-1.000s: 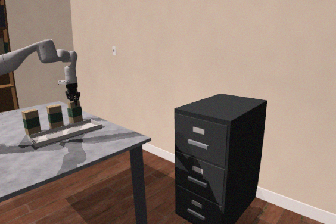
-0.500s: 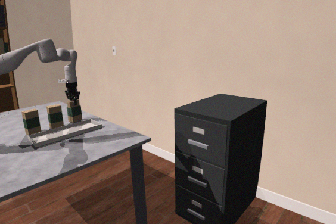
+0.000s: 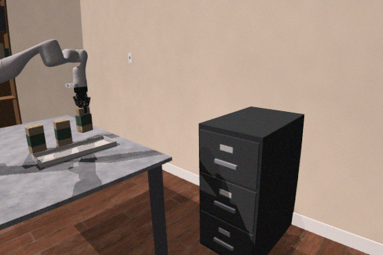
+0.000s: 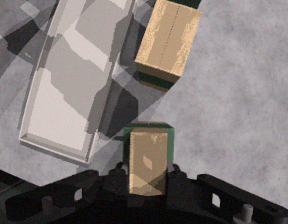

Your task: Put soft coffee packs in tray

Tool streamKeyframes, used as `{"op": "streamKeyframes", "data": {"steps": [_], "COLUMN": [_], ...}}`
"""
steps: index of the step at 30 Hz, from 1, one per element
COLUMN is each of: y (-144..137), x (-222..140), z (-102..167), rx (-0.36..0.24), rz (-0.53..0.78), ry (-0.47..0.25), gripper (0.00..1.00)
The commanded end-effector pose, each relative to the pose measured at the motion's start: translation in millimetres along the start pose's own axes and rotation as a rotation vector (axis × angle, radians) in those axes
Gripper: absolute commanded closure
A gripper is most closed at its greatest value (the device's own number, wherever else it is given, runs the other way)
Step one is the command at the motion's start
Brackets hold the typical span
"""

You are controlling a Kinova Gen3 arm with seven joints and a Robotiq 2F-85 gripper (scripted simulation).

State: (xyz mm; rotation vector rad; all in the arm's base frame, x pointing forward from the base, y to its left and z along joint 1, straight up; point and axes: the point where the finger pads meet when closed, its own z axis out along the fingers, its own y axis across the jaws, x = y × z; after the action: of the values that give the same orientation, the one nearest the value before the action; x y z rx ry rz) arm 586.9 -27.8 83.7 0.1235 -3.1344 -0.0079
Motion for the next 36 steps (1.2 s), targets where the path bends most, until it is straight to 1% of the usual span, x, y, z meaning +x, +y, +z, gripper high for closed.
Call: {"op": "streamKeyframes", "data": {"steps": [1,24,30,36], "y": [-1.1,-5.1,-26.2,-65.8], "x": [-2.0,-1.0,4.2,14.1], "z": [-7.7,-9.0,-9.0,-9.1], "rx": [0.005,0.005,0.005,0.005], "rz": [0.002,0.002,0.002,0.002], "ry": [-0.008,-0.008,-0.008,-0.008], "gripper": [0.73,0.73,0.73,0.73]}}
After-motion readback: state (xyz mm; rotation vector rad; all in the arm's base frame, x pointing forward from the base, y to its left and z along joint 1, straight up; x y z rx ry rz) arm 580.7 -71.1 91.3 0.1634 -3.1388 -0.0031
